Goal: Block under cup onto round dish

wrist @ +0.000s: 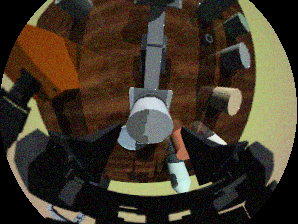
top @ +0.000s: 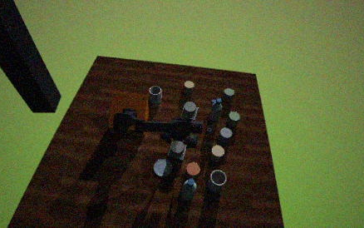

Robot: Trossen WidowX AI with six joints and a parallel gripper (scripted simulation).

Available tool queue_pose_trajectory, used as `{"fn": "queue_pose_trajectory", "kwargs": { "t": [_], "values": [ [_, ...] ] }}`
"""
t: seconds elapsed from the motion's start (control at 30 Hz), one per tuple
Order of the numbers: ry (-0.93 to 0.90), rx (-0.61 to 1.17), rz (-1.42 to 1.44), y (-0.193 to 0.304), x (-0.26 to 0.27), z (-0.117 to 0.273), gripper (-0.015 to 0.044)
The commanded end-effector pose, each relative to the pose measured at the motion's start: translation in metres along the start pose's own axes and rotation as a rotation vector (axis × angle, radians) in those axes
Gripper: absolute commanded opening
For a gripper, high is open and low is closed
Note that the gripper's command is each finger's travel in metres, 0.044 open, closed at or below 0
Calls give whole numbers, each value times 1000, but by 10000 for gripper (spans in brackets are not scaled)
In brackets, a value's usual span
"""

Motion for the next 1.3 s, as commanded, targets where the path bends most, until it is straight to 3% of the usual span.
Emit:
{"fn": "queue_pose_trajectory", "kwargs": {
  "t": [0.0, 0.87, 0.97, 1.27],
  "values": [
    [-7, -4, 7, -1, 1, -9, 440],
    [-6, -1, 7, 0, 3, -48, 440],
    [-6, -1, 7, 0, 3, -48, 361],
    [-6, -1, 7, 0, 3, -48, 301]
  ]
}}
Point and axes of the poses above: the point midway between the two fingers, 35 mm back from their tips, its own z axis back along the fingers, its own x axis across the jaws, y = z × x, the point moved 1 cm from there along z, back along the fingers, and after that the axes turned 1 degree about z, right-handed, at the moved point
